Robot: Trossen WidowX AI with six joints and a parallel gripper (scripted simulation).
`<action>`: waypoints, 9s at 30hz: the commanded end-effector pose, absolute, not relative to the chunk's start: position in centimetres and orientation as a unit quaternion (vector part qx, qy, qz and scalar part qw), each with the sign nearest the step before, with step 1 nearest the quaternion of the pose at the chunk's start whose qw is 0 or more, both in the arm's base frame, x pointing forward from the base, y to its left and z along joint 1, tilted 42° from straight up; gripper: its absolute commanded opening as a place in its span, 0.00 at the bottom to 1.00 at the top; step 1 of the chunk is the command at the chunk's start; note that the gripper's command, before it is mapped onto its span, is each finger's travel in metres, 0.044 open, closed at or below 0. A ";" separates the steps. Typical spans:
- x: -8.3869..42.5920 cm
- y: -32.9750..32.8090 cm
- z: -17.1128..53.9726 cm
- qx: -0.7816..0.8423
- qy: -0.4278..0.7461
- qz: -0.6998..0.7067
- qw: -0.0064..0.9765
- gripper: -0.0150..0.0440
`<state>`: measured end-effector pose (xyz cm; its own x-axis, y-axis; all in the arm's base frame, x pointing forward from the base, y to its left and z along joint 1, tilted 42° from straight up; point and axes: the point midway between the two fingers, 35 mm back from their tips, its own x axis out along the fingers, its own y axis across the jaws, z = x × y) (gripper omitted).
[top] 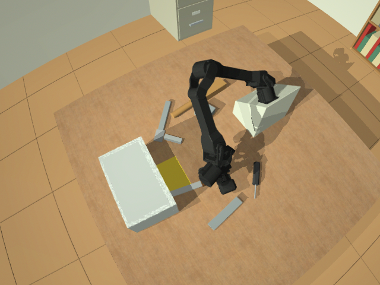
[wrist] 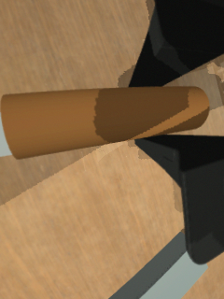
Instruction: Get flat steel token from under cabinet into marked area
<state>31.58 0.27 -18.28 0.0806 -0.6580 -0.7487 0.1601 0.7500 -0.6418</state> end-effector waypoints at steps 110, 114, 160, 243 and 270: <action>42.3 -1.7 -15.4 -0.203 0.611 -0.289 0.708 0.25; 42.2 -2.0 -15.1 -0.203 0.611 -0.289 0.708 0.25; 40.2 -3.6 -14.1 -0.204 0.612 -0.289 0.707 0.25; 31.0 -2.8 -15.9 -0.204 0.614 -0.289 0.706 0.25; 27.4 -2.4 -16.7 -0.205 0.614 -0.288 0.705 0.25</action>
